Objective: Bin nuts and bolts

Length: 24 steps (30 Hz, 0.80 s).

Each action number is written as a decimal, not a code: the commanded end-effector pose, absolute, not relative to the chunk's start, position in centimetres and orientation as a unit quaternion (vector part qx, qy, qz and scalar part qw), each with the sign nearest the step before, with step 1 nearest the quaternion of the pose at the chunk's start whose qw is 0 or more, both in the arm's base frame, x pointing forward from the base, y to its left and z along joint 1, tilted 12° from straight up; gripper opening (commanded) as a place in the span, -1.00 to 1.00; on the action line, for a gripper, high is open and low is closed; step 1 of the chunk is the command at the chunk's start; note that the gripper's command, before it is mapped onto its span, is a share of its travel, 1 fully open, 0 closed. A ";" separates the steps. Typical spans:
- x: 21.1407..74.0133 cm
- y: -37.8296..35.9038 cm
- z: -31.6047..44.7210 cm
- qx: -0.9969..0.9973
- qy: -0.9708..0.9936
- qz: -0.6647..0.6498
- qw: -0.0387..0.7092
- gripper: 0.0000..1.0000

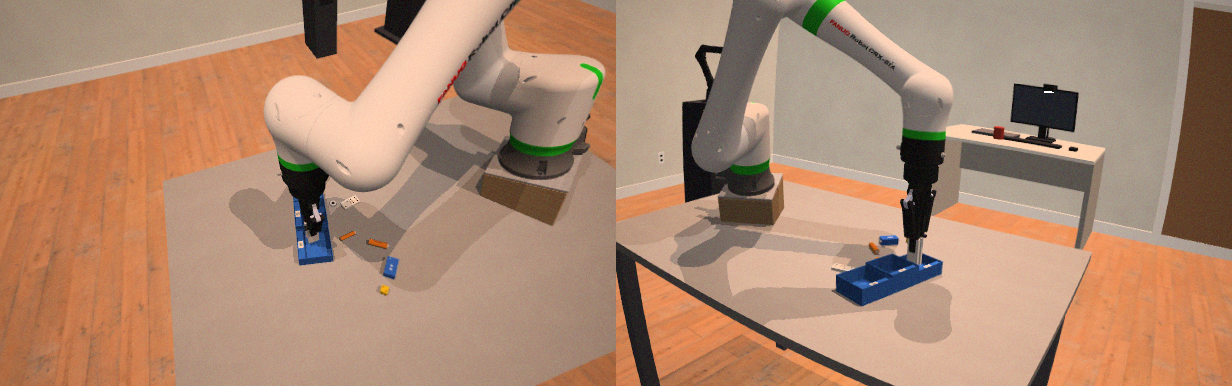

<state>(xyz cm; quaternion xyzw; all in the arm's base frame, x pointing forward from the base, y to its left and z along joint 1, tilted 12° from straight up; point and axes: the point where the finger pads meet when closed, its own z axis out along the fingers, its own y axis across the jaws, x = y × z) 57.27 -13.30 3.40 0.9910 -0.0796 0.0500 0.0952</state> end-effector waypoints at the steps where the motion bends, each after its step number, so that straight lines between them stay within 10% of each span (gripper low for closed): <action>1: 57.4 -13.4 2.7 0.991 -0.080 0.050 0.095 -0.89; 24: 57.4 -13.5 2.3 0.991 -0.080 0.050 0.095 -0.89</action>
